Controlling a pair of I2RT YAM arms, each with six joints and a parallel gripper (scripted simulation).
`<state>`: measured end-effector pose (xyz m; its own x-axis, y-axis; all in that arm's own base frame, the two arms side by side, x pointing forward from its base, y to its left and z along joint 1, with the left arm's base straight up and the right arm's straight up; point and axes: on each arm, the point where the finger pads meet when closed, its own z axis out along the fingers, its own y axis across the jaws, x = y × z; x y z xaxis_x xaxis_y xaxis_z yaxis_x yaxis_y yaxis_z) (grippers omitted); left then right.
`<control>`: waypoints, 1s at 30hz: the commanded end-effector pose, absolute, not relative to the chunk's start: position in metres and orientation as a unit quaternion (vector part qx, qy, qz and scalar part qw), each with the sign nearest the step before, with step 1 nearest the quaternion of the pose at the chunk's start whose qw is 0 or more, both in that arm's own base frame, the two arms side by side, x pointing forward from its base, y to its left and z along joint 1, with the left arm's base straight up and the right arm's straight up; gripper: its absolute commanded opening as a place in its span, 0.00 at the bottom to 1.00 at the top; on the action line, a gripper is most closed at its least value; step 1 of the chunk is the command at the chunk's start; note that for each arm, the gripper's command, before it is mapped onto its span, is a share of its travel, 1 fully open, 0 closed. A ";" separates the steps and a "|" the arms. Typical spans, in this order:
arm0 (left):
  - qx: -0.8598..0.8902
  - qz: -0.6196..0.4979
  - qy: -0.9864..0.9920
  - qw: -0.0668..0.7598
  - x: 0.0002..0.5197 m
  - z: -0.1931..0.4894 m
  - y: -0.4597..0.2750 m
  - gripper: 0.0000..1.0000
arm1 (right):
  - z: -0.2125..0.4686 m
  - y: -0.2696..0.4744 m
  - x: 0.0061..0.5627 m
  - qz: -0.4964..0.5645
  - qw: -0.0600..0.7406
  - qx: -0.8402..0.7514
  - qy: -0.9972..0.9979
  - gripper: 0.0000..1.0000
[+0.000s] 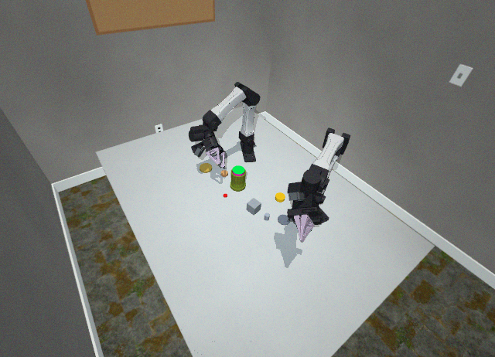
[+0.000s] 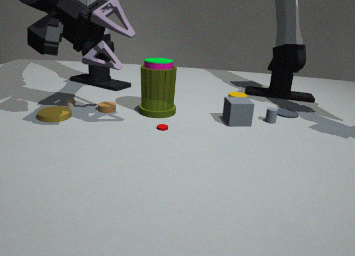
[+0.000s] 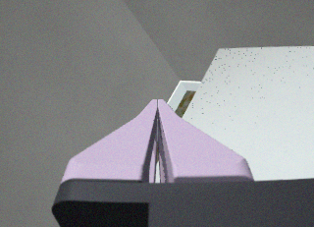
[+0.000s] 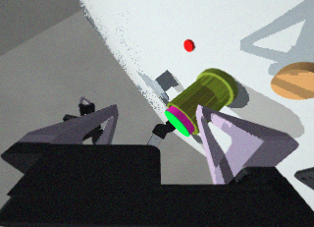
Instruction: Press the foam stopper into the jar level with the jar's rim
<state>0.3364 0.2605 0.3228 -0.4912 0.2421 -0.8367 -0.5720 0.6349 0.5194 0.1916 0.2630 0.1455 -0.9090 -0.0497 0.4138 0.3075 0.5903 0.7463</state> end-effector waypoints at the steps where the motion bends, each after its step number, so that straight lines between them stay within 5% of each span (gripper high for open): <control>1: -0.106 0.377 0.741 0.546 0.347 0.352 0.234 0.00 | 0.131 0.249 0.181 -0.416 0.255 -0.139 -0.862 0.98; 30: -0.035 0.110 0.713 0.692 0.383 0.398 0.066 0.00 | 0.127 0.202 0.152 -0.309 0.396 -0.381 -0.776 0.98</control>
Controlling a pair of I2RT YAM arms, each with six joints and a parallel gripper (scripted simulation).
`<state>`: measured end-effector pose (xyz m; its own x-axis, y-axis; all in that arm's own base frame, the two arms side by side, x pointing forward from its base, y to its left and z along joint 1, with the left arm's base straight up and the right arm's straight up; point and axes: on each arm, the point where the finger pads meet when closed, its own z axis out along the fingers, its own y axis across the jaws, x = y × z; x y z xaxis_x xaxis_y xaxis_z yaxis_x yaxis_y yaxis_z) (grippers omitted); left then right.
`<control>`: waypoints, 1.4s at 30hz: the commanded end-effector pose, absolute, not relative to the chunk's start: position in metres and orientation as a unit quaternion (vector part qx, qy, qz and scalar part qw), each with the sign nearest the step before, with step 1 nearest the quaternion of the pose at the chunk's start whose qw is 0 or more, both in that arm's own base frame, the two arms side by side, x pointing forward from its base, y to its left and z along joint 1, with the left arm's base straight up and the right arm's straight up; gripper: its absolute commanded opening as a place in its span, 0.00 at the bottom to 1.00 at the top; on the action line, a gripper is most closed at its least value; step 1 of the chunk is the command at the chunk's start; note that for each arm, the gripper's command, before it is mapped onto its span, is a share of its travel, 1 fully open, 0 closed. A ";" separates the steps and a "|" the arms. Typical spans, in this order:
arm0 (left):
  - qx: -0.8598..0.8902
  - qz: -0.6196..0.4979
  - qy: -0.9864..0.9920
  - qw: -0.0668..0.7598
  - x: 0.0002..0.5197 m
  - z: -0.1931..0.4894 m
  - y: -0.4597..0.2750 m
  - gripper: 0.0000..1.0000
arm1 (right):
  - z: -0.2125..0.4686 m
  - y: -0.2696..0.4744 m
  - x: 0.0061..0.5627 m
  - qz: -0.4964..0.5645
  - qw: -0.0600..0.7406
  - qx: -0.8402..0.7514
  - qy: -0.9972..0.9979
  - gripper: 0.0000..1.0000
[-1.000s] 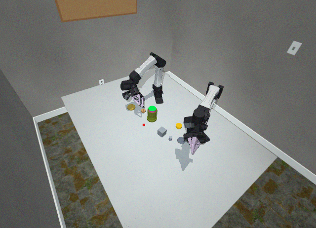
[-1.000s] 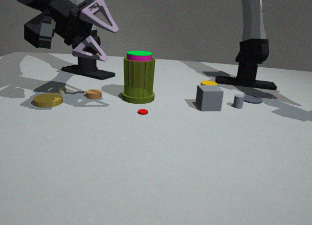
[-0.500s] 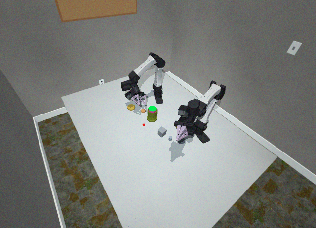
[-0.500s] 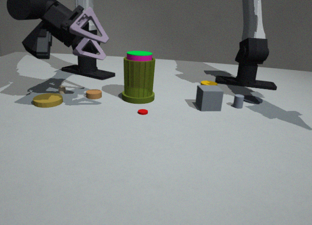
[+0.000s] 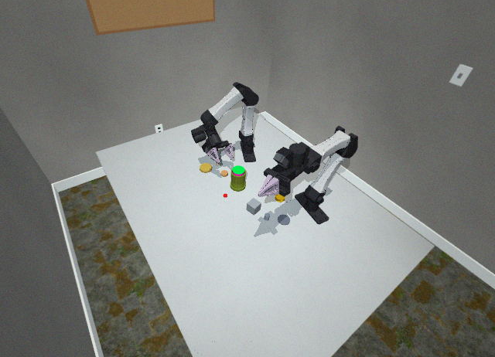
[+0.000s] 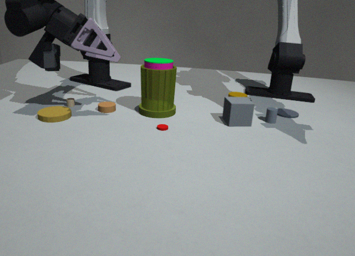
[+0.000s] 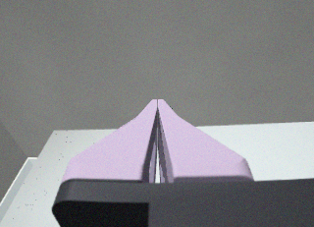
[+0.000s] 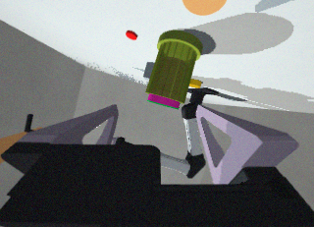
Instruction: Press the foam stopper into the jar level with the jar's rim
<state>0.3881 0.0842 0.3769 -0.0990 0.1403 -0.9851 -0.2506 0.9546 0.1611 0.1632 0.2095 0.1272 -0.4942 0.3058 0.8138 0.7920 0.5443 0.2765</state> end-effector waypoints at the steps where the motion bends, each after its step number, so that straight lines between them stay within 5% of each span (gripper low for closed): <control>1: -0.032 0.098 0.710 0.697 0.382 0.402 0.059 0.00 | 0.125 0.200 0.151 -0.301 0.405 -0.392 -0.769 0.98; 11: -0.004 -0.015 0.701 0.713 0.373 0.414 -0.004 0.00 | 0.127 0.186 0.140 -0.253 0.452 -0.474 -0.712 0.98; 42: 0.001 0.007 0.708 0.706 0.378 0.399 0.001 0.00 | 0.113 0.213 0.131 -0.273 0.434 -0.451 -0.731 0.98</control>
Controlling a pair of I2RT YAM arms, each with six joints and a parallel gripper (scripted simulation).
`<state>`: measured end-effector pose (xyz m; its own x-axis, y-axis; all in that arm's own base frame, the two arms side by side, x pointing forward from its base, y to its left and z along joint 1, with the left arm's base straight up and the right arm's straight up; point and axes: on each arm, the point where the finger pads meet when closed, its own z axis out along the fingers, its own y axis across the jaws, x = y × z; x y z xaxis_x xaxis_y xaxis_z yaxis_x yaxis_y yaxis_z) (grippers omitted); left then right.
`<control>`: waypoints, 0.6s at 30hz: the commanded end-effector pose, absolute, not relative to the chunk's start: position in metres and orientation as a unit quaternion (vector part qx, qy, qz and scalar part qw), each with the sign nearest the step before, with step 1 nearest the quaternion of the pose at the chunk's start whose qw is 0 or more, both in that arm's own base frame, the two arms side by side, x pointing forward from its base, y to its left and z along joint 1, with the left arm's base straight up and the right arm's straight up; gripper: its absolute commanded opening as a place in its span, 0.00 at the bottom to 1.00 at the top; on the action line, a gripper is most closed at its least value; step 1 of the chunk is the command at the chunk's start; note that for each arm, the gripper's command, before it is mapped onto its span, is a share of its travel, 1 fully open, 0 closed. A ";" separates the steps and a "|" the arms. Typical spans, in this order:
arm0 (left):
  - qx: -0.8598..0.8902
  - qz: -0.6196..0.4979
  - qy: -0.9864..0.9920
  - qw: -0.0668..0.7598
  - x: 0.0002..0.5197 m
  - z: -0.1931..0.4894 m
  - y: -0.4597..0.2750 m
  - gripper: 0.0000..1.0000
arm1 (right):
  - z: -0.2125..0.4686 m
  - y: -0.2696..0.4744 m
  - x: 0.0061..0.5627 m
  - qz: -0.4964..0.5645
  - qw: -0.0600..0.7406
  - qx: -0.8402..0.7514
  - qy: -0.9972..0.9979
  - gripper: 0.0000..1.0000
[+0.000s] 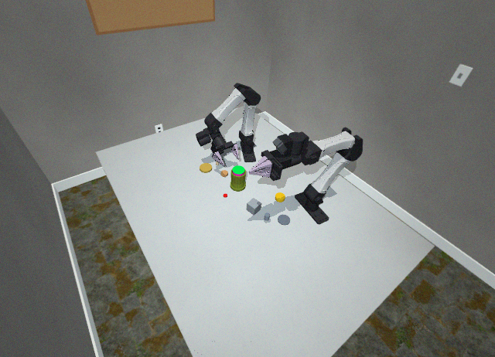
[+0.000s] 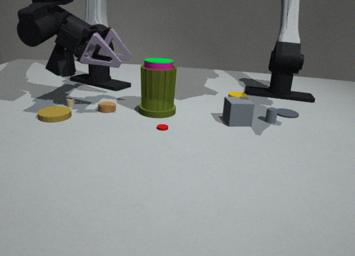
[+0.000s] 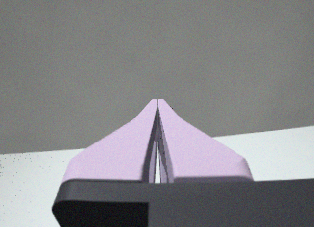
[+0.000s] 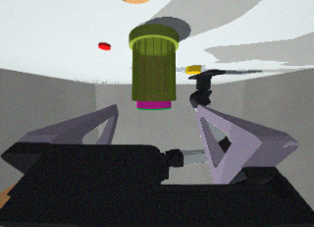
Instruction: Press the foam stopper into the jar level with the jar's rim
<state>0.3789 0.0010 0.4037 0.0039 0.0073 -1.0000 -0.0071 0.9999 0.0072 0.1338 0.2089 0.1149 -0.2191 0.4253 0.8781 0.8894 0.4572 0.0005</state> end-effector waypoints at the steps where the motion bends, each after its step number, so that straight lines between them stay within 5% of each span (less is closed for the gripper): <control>1: 0.001 0.007 0.708 0.706 0.378 0.399 0.001 0.00 | 0.112 0.214 0.131 -0.273 0.434 -0.451 -0.731 0.98; 18: 0.001 0.007 0.708 0.706 0.378 0.399 0.001 0.00 | 0.104 0.227 0.124 -0.272 0.434 -0.452 -0.730 0.98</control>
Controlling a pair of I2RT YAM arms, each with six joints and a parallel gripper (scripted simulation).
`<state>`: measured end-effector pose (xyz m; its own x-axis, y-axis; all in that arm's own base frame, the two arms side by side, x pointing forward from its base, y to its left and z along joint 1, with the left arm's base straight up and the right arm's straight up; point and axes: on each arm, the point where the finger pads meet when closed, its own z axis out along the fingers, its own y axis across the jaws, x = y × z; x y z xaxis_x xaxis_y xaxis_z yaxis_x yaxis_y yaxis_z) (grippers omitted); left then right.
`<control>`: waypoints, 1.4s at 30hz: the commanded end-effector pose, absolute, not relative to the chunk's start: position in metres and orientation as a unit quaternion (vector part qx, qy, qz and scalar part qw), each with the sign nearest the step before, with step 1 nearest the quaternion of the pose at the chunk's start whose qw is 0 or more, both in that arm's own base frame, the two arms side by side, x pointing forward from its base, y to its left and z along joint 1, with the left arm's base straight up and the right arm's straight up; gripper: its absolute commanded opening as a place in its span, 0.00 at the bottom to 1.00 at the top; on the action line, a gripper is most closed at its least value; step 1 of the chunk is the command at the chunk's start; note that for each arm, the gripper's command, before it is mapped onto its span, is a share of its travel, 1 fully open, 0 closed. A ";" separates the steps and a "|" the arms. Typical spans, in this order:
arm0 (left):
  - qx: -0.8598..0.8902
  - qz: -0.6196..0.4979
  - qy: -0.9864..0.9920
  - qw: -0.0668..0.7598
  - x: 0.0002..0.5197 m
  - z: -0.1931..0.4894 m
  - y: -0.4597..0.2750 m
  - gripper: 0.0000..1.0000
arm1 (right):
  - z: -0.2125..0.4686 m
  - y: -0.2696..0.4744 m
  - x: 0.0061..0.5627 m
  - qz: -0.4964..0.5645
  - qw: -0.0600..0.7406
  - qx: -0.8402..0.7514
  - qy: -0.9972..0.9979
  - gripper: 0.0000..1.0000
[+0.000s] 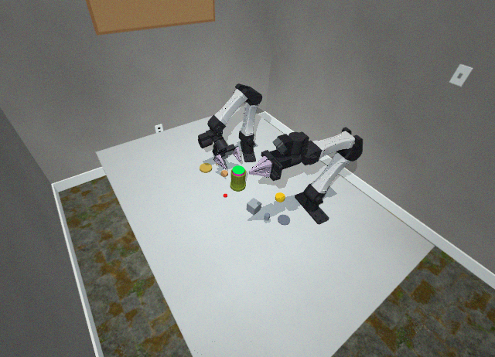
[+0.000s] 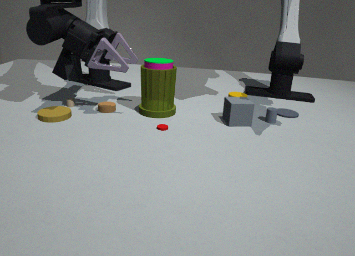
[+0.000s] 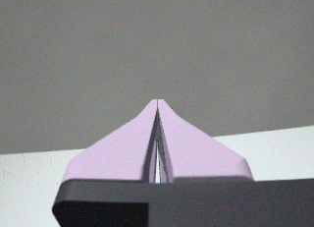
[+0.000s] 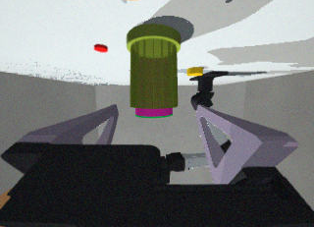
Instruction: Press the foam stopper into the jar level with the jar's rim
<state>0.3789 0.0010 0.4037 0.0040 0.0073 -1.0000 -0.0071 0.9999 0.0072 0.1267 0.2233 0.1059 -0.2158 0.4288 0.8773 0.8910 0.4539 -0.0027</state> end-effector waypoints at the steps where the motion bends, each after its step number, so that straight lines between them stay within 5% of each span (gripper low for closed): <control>1: 0.001 0.007 0.708 0.706 0.378 0.399 0.001 0.00 | 0.104 0.228 0.124 -0.272 0.434 -0.452 -0.730 0.98; 42: 0.001 0.007 0.708 0.706 0.378 0.399 0.001 0.00 | 0.085 0.257 0.109 -0.272 0.430 -0.453 -0.732 0.98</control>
